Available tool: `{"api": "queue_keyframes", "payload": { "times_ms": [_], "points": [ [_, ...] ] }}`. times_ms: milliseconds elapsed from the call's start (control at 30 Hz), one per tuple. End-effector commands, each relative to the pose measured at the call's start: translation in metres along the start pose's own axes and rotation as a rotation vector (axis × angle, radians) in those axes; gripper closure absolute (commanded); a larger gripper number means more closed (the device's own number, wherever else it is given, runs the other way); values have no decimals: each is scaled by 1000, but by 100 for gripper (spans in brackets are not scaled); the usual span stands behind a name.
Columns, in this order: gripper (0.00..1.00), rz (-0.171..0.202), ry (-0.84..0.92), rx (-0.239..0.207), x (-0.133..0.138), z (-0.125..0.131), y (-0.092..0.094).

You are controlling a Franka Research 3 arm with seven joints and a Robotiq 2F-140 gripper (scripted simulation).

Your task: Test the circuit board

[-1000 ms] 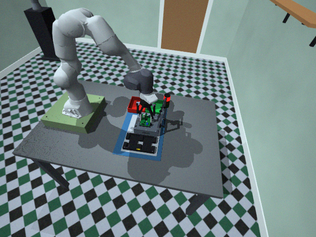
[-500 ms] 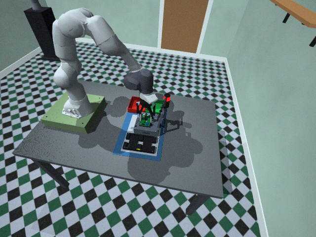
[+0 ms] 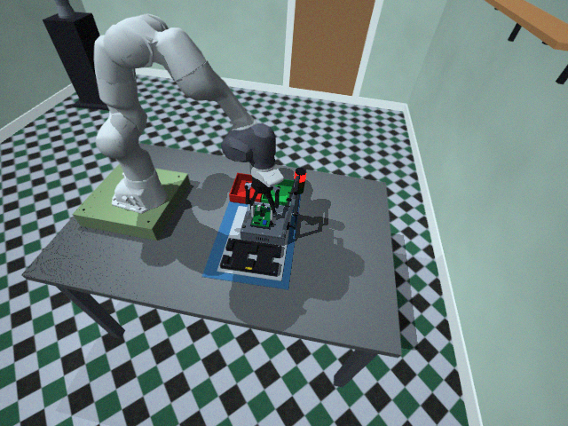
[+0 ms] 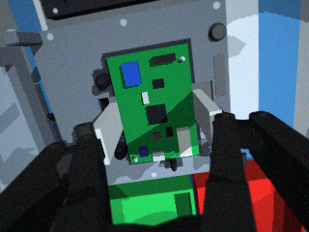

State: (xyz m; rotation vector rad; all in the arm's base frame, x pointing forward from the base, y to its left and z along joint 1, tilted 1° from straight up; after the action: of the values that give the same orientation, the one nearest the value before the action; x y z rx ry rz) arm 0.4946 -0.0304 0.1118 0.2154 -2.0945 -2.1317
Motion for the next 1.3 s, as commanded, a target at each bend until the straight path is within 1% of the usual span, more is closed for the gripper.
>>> {"api": "queue_keyframes", "payload": {
  "times_ms": [0, 433, 1267],
  "points": [
    [54, 3, 5, 0, 2, -1, 0],
    [54, 3, 5, 0, 2, -1, 0],
    [54, 3, 5, 0, 2, -1, 6]
  ]
}}
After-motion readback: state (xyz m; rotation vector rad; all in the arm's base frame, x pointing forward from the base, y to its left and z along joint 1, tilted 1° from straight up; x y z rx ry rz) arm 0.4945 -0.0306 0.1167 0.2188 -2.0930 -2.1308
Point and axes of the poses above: the point where the finger pads meet when closed, its own y axis back along the fingers, its own x axis across the jaws, z = x × y, the point moved 9 cm from there along y, back along the fingers, and after that the axes turned 14 degrees about y, right-handed, at the moved point
